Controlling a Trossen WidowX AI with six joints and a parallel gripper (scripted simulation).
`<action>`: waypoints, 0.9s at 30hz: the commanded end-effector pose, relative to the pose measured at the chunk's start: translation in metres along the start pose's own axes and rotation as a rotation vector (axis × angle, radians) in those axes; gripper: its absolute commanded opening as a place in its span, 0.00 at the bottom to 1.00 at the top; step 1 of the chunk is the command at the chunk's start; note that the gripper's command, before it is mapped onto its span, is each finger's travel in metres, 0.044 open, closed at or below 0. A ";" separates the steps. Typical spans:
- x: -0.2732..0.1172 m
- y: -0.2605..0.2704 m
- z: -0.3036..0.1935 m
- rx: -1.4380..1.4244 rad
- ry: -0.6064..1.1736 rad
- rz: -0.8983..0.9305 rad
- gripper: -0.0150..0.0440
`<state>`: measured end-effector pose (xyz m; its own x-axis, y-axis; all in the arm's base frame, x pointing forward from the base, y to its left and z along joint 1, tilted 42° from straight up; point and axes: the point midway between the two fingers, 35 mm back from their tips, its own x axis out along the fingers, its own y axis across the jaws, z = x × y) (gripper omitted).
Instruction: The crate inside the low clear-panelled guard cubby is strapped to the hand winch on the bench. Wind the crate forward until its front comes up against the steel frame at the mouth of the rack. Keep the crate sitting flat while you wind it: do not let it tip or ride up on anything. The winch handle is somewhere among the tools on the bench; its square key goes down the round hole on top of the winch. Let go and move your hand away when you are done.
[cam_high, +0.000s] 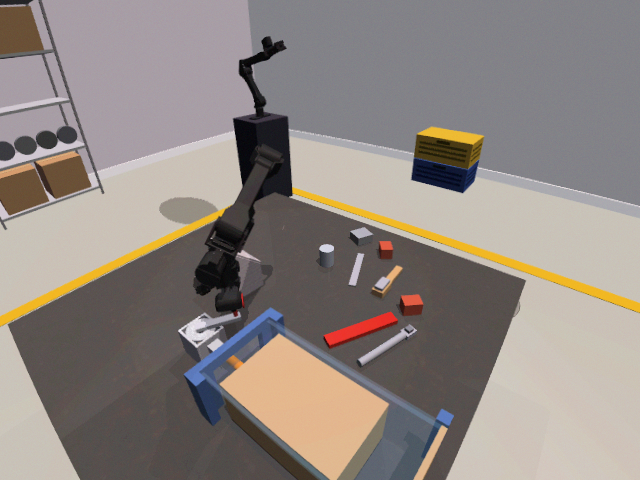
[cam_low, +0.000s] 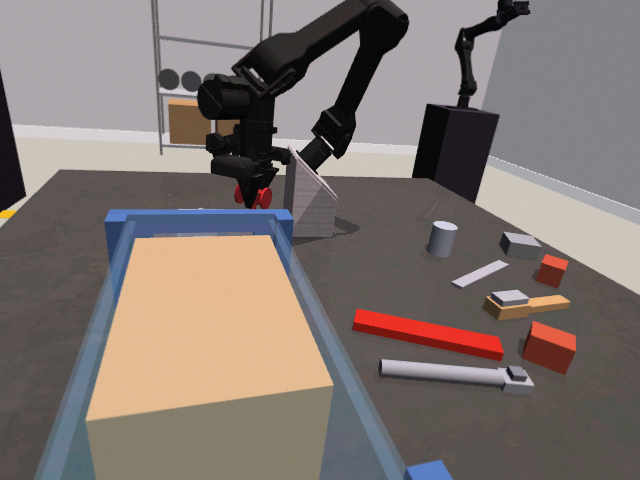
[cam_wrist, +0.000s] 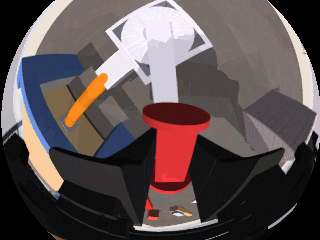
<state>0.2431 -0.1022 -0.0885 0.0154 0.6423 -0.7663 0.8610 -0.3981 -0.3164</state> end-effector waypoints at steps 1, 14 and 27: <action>0.002 -0.019 0.005 0.024 -0.006 -0.035 0.25; 0.001 -0.035 0.015 0.025 -0.007 -0.035 0.25; 0.000 -0.051 0.028 0.026 -0.008 -0.036 0.25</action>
<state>0.2035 -0.0988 -0.0854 0.0157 0.6567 -0.7540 0.8604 -0.3931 -0.3244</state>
